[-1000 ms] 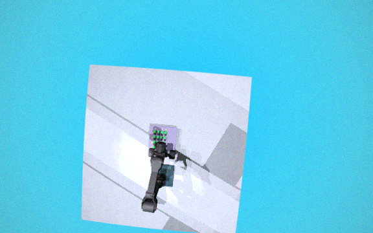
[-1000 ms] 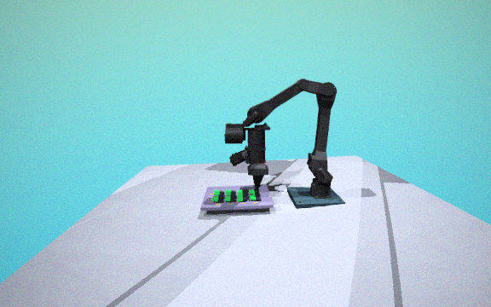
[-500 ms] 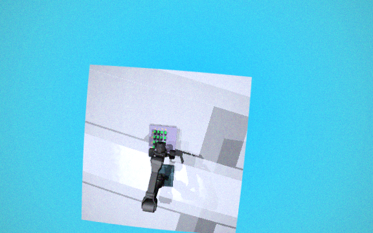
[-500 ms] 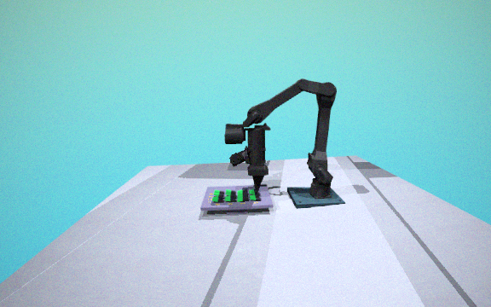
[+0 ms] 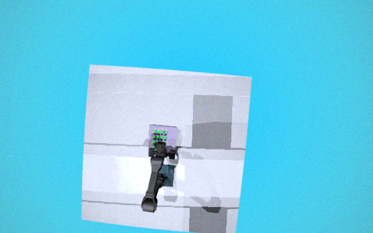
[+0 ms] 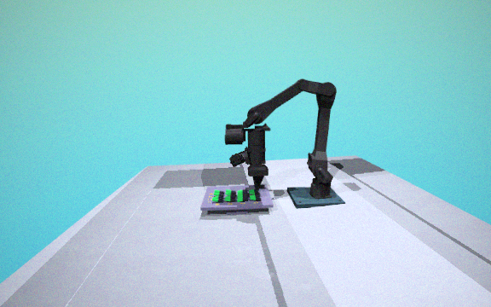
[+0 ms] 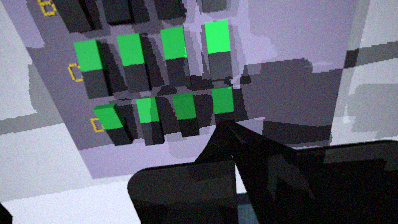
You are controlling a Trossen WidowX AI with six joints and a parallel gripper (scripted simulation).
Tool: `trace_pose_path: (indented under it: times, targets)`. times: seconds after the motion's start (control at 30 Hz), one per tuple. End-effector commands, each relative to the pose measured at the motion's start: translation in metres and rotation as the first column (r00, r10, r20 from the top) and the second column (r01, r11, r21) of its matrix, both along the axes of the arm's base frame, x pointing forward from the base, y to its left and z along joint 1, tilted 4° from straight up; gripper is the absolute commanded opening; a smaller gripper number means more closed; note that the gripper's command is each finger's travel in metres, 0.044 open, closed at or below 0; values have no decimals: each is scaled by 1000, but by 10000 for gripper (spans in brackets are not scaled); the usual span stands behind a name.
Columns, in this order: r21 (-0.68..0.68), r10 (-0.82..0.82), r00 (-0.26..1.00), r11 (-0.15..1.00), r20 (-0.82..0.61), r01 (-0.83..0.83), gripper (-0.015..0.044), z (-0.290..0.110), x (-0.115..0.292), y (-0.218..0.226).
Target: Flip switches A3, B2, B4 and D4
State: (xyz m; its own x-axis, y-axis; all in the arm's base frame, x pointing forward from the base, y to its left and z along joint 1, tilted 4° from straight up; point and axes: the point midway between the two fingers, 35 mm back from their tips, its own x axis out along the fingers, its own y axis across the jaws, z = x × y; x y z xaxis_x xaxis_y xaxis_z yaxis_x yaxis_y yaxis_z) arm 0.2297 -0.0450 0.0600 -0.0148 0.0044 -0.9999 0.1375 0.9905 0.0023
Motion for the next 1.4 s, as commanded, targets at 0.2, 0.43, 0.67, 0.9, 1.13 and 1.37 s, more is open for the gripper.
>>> trace_pose_path:
  times: [0.2,0.43,0.67,0.9,1.13,1.37]
  targets:
    - [-3,3,1000,1000,0,-3,0,-2,0,0]
    - [-3,3,1000,1000,0,-3,0,-3,0,0]
    - [0,0,1000,1000,0,0,0,-1,0,0]
    - [1,3,1000,1000,-26,-3,0,62,4,-1]
    - [2,3,1000,1000,-23,-3,0,66,35,9]
    - [4,3,1000,1000,-20,-3,0,67,78,30]
